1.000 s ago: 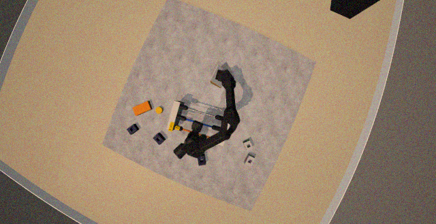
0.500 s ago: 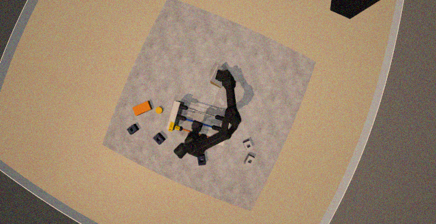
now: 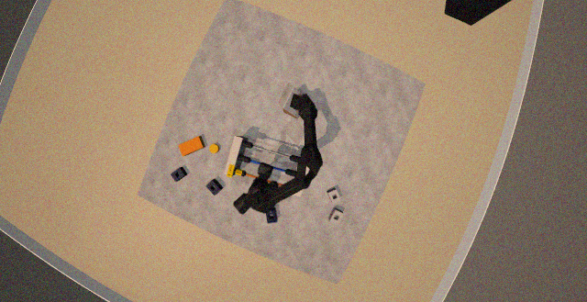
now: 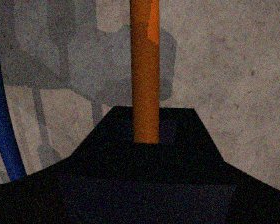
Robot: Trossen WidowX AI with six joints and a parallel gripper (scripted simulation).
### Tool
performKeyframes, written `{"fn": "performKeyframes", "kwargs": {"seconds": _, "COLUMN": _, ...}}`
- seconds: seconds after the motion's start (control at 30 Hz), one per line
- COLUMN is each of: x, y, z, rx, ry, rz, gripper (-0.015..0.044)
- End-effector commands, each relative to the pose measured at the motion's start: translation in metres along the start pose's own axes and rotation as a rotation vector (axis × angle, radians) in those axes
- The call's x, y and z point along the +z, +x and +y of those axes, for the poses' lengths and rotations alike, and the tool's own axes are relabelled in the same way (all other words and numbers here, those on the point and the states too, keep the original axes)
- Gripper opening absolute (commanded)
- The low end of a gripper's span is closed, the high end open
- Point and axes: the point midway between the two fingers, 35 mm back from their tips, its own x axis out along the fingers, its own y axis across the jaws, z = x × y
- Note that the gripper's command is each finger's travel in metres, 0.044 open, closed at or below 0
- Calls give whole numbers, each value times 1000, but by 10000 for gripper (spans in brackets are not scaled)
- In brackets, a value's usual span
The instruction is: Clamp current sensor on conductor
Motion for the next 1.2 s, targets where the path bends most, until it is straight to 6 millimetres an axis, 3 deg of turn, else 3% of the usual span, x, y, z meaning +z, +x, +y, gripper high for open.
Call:
{"fn": "performKeyframes", "kwargs": {"seconds": 0.0, "x": 0, "y": 1, "z": 0, "rx": 7, "ry": -4, "rz": 4, "gripper": 0}}
{"fn": "performKeyframes", "kwargs": {"seconds": 0.1, "x": 0, "y": 5, "z": 0, "rx": 4, "ry": -3, "rz": 3, "gripper": 0}}
{"fn": "performKeyframes", "kwargs": {"seconds": 0.43, "x": 0, "y": 0, "z": 0, "rx": 1, "ry": 0, "rz": 0, "gripper": 259}}
{"fn": "performKeyframes", "kwargs": {"seconds": 1.17, "x": 0, "y": 0, "z": 0, "rx": 1, "ry": 0, "rz": 0, "gripper": 259}}
